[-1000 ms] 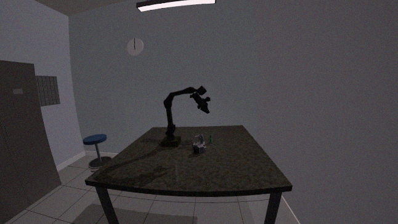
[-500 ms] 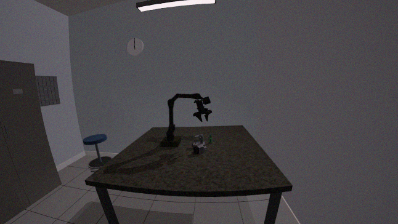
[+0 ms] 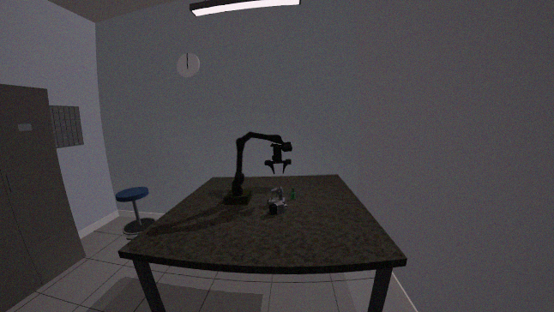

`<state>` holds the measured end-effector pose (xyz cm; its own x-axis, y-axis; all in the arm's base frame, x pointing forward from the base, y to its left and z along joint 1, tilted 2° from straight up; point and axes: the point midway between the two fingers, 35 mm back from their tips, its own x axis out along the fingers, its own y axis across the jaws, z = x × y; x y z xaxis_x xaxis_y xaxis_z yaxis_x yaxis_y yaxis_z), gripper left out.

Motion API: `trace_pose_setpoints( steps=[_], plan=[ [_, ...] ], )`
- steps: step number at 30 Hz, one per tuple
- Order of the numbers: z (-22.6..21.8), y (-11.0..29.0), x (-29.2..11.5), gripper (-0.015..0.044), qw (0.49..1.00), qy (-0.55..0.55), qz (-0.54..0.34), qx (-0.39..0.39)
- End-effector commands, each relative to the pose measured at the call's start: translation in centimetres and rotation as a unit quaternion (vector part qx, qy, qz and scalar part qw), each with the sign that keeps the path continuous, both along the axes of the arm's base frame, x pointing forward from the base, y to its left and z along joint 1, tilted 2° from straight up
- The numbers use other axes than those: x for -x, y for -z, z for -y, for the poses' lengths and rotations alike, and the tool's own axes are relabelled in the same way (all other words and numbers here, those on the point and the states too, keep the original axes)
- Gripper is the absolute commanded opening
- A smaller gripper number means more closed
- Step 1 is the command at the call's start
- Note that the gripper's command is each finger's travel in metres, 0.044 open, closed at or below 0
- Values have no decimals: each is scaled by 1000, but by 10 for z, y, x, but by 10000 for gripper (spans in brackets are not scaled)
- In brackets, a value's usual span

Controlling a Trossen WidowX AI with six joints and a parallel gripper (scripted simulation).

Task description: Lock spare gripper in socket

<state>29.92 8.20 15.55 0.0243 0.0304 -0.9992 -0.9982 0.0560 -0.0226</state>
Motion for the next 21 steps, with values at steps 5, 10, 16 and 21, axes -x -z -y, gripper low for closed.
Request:
trace_pose_setpoints(
  steps=[5,10,16,21],
  plan=[
    [2,33,-2,300,1000,-9,-7,-1],
    [7,73,-3,300,1000,-7,-9,-3],
    [6,77,-4,300,1000,-7,-9,-3],
    [6,85,-4,300,1000,-7,-9,-3]
  ],
)
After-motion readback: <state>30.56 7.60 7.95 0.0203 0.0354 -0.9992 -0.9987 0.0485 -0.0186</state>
